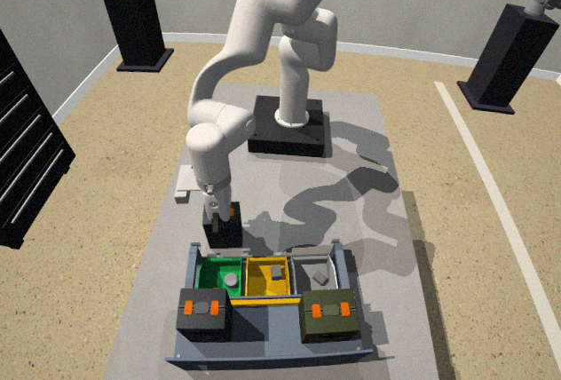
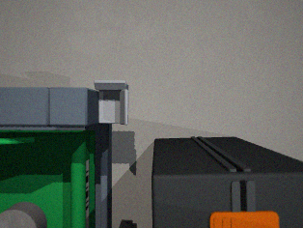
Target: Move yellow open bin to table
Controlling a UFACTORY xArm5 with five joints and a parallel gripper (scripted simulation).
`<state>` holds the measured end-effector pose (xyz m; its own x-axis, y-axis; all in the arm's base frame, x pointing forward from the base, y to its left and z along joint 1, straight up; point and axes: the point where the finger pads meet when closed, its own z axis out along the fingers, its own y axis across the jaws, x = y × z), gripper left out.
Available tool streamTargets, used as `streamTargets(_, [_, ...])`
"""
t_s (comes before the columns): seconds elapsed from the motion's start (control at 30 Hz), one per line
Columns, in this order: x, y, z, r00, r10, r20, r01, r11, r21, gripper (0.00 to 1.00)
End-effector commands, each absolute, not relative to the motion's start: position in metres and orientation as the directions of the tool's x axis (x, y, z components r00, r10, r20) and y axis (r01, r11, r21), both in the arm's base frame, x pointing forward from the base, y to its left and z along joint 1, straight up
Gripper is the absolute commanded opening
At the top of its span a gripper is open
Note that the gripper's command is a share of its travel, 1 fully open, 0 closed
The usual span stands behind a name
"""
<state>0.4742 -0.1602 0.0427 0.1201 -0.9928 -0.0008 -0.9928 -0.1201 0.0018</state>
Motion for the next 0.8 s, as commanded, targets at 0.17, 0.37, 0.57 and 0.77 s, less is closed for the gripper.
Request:
streamTargets(0.17, [0.475, -0.161, 0.048, 0.120, -0.993, 0.001, -0.993, -0.120, -0.002, 1.00])
streamTargets(0.37, [0.476, -0.160, 0.065, 0.120, -0.993, 0.001, -0.993, -0.120, -0.002, 1.00])
streamTargets(0.57, [0.476, -0.160, 0.074, 0.120, -0.993, 0.001, -0.993, -0.120, -0.002, 1.00])
streamTargets(0.77, [0.479, -0.156, 0.074, 0.120, -0.993, 0.005, -0.993, -0.120, 0.002, 1.00])
